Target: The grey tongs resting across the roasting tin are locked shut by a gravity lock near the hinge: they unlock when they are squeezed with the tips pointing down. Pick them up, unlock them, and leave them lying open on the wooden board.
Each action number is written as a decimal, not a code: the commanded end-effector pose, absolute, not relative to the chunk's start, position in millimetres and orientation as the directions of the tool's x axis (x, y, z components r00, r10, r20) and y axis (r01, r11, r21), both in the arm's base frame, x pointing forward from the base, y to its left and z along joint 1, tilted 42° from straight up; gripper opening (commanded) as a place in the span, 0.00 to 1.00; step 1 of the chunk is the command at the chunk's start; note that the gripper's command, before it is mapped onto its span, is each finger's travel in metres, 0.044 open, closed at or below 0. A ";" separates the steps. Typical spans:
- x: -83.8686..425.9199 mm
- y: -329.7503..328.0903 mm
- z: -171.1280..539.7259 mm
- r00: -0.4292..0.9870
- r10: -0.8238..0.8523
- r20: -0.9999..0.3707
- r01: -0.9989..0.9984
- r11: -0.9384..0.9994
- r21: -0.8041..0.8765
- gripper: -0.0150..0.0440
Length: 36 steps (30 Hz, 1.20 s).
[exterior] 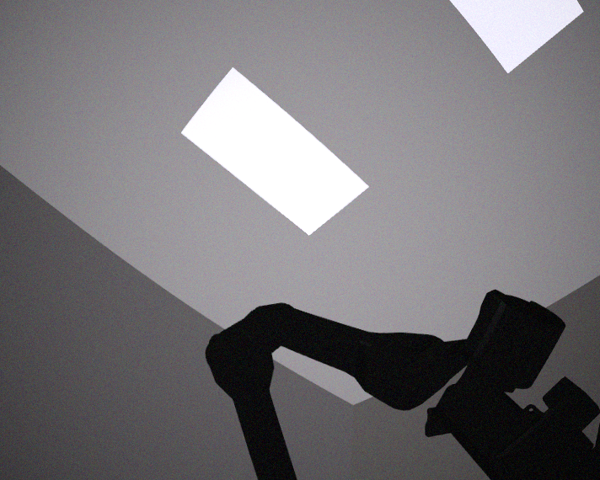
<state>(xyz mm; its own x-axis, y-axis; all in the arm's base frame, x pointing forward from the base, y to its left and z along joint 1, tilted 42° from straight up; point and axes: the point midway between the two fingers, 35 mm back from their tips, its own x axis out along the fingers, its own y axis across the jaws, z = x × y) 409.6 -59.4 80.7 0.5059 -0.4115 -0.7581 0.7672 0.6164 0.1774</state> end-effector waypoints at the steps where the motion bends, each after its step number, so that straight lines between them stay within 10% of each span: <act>1: 410.0 -56.3 84.1 0.510 -0.410 -0.756 0.767 0.615 0.183 0.00; 36: 412.8 -64.0 83.4 0.137 -0.613 -0.778 0.914 0.382 -0.139 0.00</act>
